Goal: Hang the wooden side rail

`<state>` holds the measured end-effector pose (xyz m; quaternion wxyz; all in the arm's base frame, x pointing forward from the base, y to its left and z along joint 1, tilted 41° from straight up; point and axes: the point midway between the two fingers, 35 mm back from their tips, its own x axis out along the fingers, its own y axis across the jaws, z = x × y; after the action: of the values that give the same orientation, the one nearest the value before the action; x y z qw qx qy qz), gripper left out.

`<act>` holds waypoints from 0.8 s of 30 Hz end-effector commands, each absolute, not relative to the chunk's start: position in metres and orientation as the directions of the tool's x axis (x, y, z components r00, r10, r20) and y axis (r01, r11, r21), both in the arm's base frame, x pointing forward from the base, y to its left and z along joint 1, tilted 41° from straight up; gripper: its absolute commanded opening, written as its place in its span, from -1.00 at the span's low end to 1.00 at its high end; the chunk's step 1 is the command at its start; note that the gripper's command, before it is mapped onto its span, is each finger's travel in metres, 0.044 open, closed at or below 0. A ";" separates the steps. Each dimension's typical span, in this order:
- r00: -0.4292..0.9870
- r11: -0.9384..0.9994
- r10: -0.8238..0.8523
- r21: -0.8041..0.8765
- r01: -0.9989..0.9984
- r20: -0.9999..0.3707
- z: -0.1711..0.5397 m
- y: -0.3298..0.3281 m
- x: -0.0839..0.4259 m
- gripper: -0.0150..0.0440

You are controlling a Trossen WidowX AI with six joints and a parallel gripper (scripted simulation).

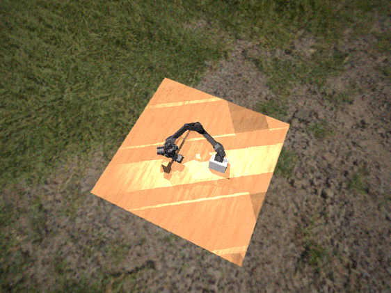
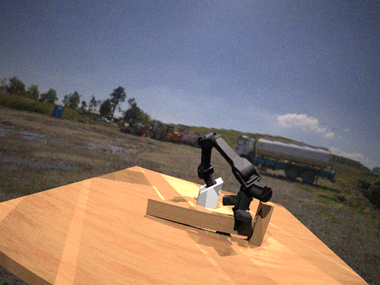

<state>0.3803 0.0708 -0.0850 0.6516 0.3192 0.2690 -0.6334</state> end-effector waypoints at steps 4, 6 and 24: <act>0.060 0.003 -0.646 0.077 0.997 -0.761 -0.086 0.075 0.380 -0.49; 0.060 0.003 -0.646 0.077 0.997 -0.761 -0.087 0.075 0.380 -0.49; 0.060 0.003 -0.646 0.077 0.997 -0.761 -0.089 0.073 0.380 -0.49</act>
<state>0.3806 0.0684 -0.0881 0.6517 0.3195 0.2685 -0.6333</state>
